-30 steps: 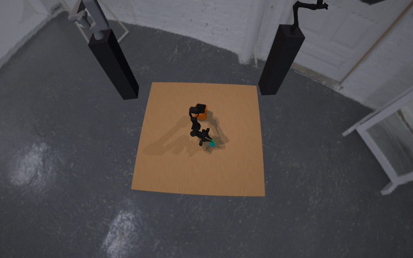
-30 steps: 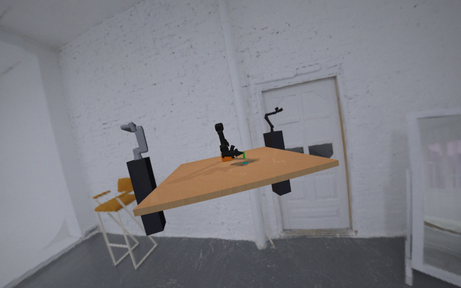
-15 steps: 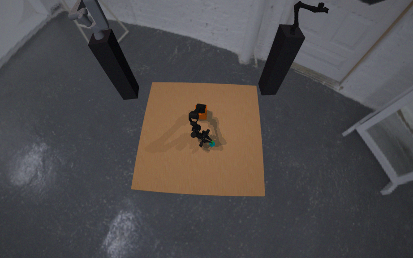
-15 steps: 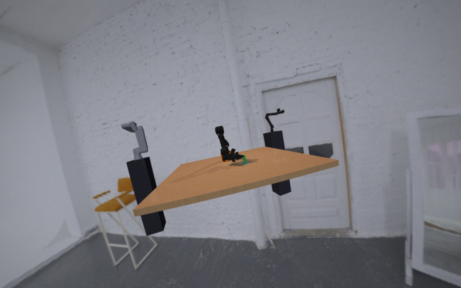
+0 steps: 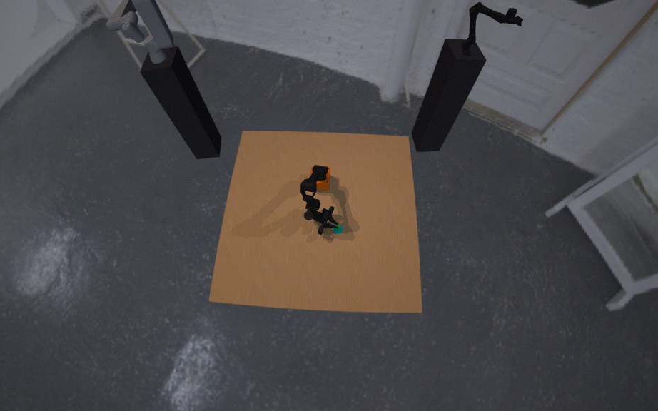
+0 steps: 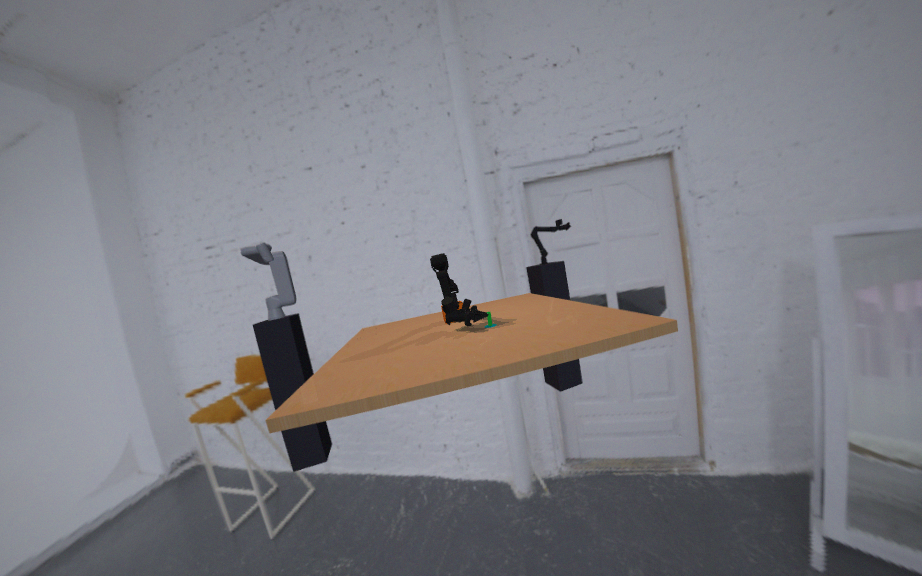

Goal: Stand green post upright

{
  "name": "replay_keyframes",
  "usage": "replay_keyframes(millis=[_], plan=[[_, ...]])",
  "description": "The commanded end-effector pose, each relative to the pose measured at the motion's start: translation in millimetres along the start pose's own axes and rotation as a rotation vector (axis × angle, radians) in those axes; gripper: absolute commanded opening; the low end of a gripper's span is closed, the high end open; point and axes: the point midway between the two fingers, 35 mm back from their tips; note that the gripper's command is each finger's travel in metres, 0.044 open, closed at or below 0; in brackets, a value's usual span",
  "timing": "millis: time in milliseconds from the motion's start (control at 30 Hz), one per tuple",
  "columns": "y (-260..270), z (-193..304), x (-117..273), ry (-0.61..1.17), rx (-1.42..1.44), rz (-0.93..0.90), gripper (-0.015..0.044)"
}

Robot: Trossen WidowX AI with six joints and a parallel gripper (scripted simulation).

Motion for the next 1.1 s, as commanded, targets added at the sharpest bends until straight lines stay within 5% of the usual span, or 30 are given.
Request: replay_keyframes(millis=[0,367,1067], plan=[[0,0,0,0.0,0.0,0.001,0.0127],[0,0,0,0.0,0.0,0.001,0.04],[-2,-87,9,-0.004,0.01,-0.003,0.04]])
Point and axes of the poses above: the point midway between the two fingers, 35 mm back from their tips, its own x axis back along the fingers, its own y axis across the jaws, z = x × y, and after that the axes turned 1 degree about x, right-handed
